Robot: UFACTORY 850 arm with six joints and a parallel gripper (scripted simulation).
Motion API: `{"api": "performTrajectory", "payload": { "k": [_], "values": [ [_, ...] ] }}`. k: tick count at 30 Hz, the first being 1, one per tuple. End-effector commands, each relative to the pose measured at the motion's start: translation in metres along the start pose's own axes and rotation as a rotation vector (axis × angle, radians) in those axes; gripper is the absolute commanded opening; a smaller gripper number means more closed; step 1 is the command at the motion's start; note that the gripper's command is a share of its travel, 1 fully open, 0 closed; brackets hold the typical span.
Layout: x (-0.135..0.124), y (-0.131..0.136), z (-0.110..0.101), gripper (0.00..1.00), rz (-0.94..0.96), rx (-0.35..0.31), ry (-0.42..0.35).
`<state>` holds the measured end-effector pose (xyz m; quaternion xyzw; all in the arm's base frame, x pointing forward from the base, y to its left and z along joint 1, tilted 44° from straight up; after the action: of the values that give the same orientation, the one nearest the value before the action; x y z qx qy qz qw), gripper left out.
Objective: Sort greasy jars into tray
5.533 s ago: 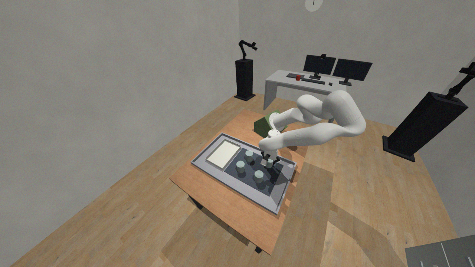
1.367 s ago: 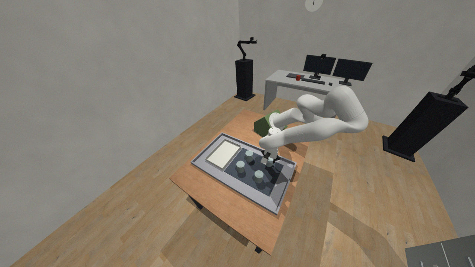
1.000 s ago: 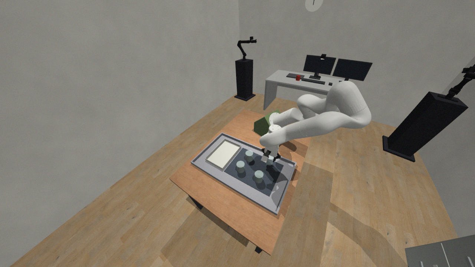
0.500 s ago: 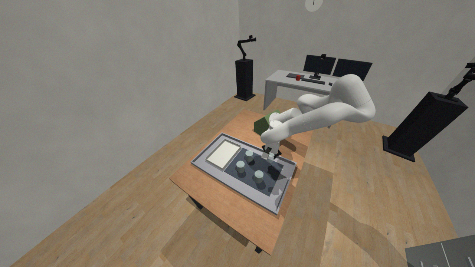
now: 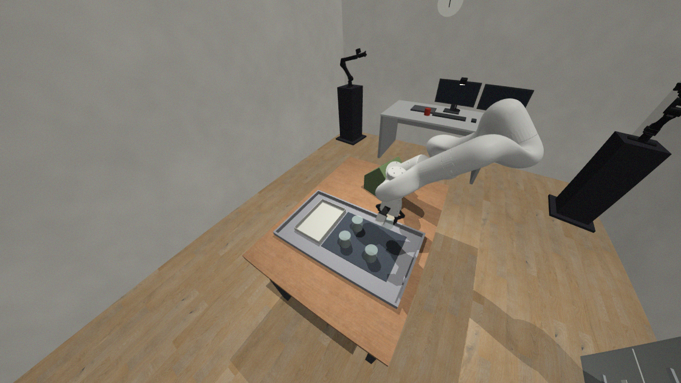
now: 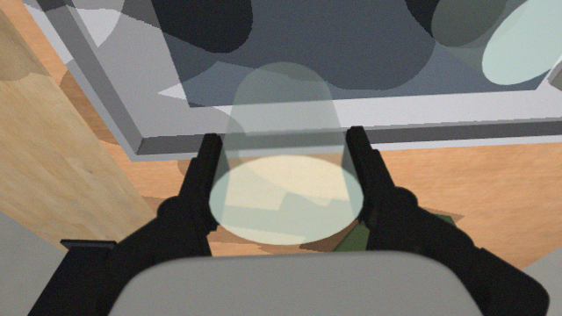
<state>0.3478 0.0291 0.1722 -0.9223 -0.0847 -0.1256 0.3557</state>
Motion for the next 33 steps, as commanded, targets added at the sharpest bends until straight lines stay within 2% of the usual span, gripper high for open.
{"api": "performTrajectory", "payload": {
  "k": [1, 7, 33],
  "values": [
    [0.001, 0.0, -0.012, 0.0, 0.0, 0.0, 0.0],
    [0.001, 0.0, -0.028, 0.0, 0.0, 0.0, 0.0],
    [0.008, 0.073, -0.028, 0.0, 0.0, 0.0, 0.0]
  ]
}}
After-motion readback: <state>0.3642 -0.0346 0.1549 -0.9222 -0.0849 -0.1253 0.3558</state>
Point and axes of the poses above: the point where the finger pads meet when closed, its own z axis out along the fingers, its own y axis across the jaws, x = y × z, the point moved 6 cm from there along -z, back along the fingers, and after that the axes turned 7 degrees about -z, right-handed, at the moved point
